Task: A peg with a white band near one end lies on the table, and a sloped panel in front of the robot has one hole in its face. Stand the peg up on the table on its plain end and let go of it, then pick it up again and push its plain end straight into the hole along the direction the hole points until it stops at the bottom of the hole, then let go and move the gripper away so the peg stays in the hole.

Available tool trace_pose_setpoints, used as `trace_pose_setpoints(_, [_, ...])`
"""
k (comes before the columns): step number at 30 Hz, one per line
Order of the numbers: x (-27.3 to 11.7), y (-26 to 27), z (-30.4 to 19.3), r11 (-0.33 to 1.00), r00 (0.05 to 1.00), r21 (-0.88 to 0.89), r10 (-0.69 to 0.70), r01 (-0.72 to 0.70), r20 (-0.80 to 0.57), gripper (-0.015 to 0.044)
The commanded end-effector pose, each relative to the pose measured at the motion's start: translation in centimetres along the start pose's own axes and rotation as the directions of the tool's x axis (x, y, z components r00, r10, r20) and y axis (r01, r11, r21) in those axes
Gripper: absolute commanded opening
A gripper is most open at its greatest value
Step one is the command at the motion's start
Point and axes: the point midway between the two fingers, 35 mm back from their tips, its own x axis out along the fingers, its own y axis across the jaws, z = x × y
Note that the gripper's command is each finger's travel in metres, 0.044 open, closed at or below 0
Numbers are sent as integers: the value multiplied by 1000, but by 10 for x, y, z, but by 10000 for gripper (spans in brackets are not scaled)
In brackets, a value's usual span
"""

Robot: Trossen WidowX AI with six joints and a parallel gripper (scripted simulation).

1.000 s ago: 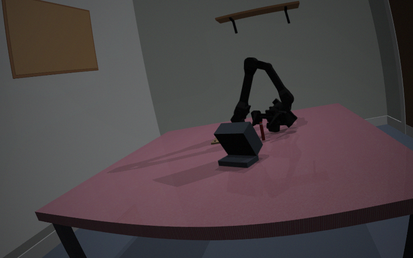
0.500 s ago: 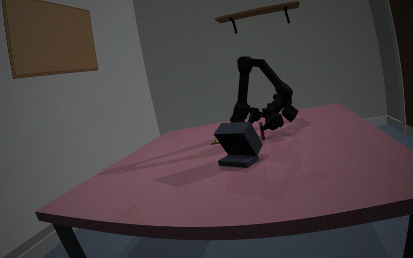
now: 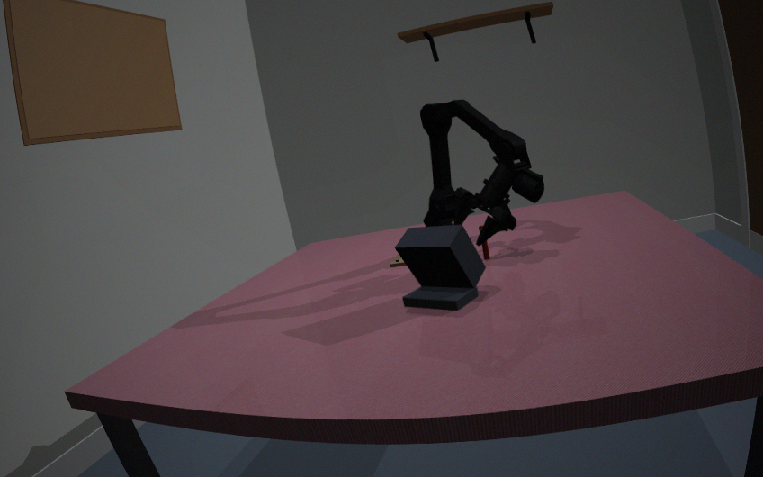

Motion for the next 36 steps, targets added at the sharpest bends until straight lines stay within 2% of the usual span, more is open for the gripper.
trace_pose_setpoints(1, [-7,-1,-5,1000,992,-7,-13,14,125,440])
trace_pose_setpoints(10, [-24,-1,-17,994,913,-24,-90,108,398,440])
trace_pose_setpoints(20, [-52,-1,-42,945,749,21,-271,326,605,440])
trace_pose_setpoints(24, [-61,0,-49,920,699,43,-326,390,636,440])
trace_pose_setpoints(36, [-56,-3,-45,912,699,18,-326,409,636,440])
